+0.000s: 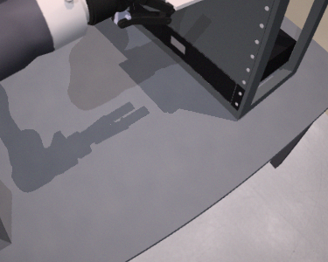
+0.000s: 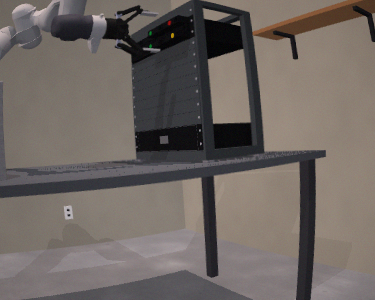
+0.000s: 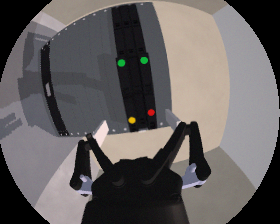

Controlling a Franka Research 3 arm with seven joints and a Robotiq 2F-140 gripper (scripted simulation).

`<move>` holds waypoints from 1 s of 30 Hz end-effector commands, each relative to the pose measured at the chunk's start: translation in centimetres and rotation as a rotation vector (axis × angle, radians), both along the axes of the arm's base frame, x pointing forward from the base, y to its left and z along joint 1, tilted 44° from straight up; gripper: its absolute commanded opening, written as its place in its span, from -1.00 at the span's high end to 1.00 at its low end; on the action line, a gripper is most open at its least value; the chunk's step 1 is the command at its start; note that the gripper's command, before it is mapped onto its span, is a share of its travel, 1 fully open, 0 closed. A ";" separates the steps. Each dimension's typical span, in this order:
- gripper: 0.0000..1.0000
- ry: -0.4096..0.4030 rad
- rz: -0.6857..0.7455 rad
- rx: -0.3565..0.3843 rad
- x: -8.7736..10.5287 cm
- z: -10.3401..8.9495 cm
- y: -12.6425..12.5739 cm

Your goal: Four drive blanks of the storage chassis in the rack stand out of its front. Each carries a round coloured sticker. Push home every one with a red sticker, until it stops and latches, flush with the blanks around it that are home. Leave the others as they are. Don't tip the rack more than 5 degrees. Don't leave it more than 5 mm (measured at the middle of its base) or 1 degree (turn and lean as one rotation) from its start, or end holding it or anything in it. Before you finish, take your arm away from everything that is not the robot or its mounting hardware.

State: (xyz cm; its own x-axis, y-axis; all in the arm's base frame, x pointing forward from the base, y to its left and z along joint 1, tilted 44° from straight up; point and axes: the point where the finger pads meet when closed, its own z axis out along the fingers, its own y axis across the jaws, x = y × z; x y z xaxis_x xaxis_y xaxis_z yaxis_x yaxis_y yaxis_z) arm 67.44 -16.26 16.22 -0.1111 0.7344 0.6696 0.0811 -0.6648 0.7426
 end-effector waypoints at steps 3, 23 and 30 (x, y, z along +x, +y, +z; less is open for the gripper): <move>-1.00 -0.019 0.014 0.031 0.5 -1.2 -1.5; -1.00 -0.019 0.014 0.031 0.8 -3.1 -3.4; -1.00 -0.019 0.014 0.031 0.8 -3.1 -3.4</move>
State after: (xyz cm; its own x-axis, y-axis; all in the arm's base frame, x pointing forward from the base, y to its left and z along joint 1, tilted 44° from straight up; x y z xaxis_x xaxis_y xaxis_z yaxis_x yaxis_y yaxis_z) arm 68.19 -19.73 13.11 -0.1308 0.7175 0.6841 0.0741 -0.6811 0.7285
